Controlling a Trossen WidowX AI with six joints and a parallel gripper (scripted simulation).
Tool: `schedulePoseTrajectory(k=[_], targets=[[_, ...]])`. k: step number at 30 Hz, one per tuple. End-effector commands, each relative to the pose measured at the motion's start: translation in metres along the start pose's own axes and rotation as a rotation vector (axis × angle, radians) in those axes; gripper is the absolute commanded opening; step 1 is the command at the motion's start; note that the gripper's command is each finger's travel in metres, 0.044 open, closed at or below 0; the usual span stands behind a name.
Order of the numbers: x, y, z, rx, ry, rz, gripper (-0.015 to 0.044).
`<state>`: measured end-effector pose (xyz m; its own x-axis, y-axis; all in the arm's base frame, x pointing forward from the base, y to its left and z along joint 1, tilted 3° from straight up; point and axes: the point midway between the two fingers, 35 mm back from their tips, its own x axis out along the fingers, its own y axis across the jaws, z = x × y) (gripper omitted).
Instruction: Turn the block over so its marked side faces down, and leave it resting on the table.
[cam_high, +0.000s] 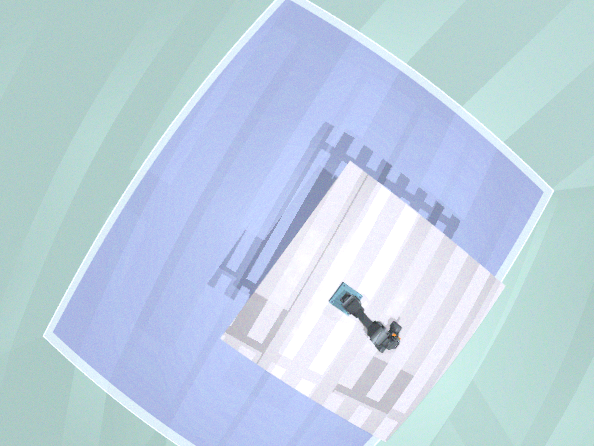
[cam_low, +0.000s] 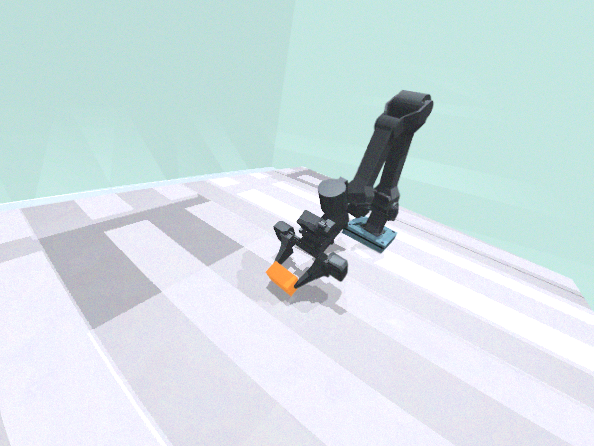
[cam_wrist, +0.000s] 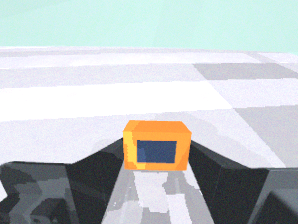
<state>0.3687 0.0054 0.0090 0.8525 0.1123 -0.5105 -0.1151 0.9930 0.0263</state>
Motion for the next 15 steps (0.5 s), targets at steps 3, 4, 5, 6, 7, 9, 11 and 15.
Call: schedulePoseTrajectory(k=[3,4,5,6,7,9,11,15], targets=[[-0.008,0.003,-0.011,0.005,-0.045,0.009,0.0000],[-0.010,0.004,-0.011,0.004,-0.059,0.010,0.0000],[-0.012,0.004,-0.011,0.004,-0.073,0.010,0.0000],[-0.014,0.004,-0.010,0.003,-0.085,0.011,0.0000],[-0.015,0.004,-0.010,0.003,-0.091,0.011,0.0000],[-0.015,0.004,-0.010,0.002,-0.097,0.011,0.0000],[-0.017,0.004,-0.008,0.003,-0.115,0.011,0.0000],[-0.017,0.004,-0.008,0.003,-0.118,0.011,0.0000]])
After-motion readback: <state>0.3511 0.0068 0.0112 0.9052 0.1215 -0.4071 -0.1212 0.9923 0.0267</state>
